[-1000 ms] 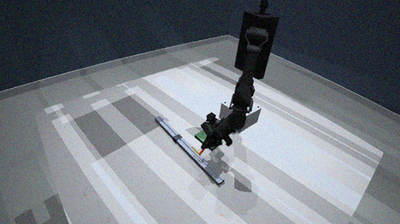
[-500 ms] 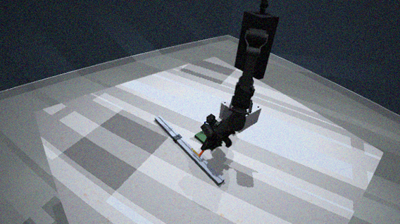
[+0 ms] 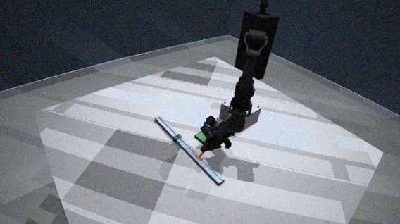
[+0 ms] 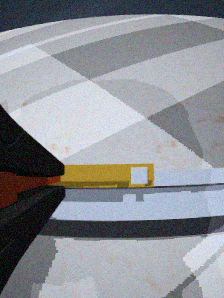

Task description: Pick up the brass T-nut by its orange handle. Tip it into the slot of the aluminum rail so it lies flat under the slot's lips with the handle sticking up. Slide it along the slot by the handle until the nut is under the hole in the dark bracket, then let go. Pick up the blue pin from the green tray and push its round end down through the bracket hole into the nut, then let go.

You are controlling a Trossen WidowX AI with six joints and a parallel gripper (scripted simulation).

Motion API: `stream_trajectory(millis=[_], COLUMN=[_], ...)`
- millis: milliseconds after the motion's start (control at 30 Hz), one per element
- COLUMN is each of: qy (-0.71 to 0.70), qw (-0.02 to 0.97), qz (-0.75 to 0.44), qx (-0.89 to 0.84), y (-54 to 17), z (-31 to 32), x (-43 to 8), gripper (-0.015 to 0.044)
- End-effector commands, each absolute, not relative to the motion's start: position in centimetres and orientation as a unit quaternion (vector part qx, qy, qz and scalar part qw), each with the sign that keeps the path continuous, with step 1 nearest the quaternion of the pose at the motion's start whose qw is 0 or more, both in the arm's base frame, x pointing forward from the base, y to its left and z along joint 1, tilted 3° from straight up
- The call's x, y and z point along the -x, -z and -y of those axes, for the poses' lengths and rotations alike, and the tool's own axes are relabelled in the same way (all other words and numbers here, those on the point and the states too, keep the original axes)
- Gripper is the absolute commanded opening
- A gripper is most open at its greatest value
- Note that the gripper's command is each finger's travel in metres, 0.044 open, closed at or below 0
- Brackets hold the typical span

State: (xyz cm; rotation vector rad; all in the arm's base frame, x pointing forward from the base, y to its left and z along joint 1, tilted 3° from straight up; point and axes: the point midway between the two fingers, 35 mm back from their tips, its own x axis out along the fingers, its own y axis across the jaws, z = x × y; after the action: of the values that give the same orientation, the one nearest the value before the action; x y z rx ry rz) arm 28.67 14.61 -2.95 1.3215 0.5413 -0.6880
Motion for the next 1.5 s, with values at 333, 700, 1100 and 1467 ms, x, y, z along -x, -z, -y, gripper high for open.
stream_trajectory(millis=[333,700,1100,1467], qy=[0.308,0.308,0.312,0.320], qw=[0.702,0.702,0.701,0.698], qz=[-0.246,-0.246,-0.251,-0.261], qx=[-0.593,-0.593,-0.590,-0.584], y=[3.67,3.67,3.67,3.61], z=[-14.62,-14.62,-14.67,-14.71], x=[-28.61,-28.61,-28.66,-28.78], gripper=[-0.0150,-0.0150,-0.0150,-0.0150])
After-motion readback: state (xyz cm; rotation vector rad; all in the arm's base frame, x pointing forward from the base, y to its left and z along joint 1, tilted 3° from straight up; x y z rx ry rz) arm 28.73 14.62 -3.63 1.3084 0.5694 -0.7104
